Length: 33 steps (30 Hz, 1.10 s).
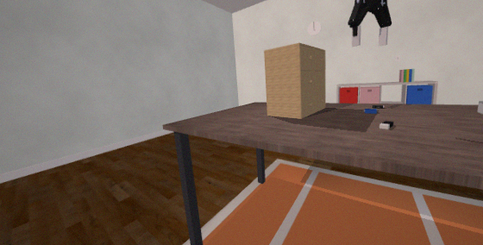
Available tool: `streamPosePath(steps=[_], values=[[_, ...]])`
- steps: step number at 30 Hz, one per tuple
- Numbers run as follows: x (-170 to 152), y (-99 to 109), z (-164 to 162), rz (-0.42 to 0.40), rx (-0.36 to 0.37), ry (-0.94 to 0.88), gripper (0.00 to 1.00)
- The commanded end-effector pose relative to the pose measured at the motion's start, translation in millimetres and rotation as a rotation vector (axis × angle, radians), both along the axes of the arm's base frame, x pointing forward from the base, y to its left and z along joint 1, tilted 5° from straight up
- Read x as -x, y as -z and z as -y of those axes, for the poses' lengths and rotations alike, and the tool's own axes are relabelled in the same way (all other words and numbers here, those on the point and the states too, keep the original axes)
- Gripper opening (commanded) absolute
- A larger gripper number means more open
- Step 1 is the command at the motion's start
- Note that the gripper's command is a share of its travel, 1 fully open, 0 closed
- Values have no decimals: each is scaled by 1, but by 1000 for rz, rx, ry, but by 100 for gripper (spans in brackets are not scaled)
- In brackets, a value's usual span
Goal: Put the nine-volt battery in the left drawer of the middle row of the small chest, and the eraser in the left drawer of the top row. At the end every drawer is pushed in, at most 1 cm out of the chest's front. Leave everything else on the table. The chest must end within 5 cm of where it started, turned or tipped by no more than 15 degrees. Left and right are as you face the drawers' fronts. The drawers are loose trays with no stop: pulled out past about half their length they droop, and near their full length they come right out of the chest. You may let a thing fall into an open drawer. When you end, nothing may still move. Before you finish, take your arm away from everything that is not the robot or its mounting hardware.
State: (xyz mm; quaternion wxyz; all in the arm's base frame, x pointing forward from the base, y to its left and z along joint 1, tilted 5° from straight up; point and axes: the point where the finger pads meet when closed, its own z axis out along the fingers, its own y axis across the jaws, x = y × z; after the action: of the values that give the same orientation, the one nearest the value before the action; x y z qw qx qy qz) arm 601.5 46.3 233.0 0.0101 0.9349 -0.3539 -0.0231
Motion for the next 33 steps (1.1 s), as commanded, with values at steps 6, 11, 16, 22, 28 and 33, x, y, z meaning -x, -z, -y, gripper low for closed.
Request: streamPosePath(steps=[6, 11, 16, 22, 28, 33], values=[[0, 1, 0, 2, -80, -466, 100], [0, 2, 0, 6, -78, -466, 100], [-2, 4, 0, 25, -68, -466, 100], [-6, 9, 1, 74, -41, -467, 100], [-10, 14, 2, 126, -14, -467, 100], [-18, 22, 4, 212, 31, -466, 100]])
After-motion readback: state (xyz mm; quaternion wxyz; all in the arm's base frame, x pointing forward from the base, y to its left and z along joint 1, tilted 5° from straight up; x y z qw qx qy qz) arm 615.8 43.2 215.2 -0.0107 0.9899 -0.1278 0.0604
